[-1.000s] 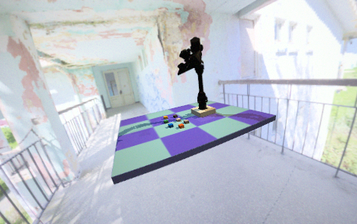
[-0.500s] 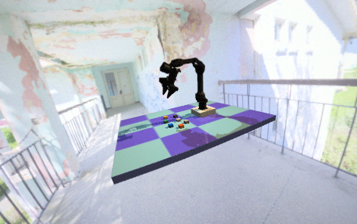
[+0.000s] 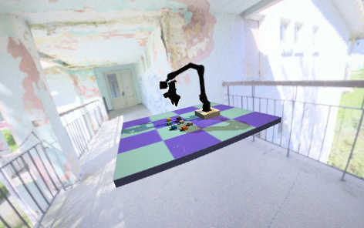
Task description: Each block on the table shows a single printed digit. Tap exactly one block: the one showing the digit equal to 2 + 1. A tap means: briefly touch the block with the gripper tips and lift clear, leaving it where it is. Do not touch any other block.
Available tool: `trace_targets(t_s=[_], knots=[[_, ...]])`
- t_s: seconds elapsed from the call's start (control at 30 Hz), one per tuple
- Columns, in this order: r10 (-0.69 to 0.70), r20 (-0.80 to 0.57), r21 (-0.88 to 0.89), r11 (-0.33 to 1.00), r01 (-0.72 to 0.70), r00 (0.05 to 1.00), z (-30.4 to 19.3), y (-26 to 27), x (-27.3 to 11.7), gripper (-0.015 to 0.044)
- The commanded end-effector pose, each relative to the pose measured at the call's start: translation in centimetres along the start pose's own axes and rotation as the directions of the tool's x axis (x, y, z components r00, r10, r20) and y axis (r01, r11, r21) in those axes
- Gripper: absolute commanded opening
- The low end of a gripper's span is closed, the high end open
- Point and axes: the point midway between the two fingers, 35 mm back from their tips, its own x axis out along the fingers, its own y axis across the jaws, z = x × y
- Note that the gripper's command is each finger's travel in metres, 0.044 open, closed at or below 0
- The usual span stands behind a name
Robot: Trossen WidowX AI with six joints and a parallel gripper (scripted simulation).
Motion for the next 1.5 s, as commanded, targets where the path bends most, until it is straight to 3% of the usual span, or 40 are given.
trace_targets(t_s=[0.0, 0.67, 1.03, 1.47], knots=[[0.043, -0.016, -0.003, 0.999, -0.043, 0.999, -0.8, -0.5, 0.5, 0.04], [0.043, -0.016, -0.003, 0.999, -0.044, 0.999, -0.8, -0.3, 0.5, 0.04], [0.055, -0.015, -0.002, 0.998, -0.055, 0.998, -0.4, 11.4, 0.0, 0.04], [0.056, -0.015, -0.002, 0.998, -0.056, 0.998, -0.4, 11.6, 0.0, 0.04]])
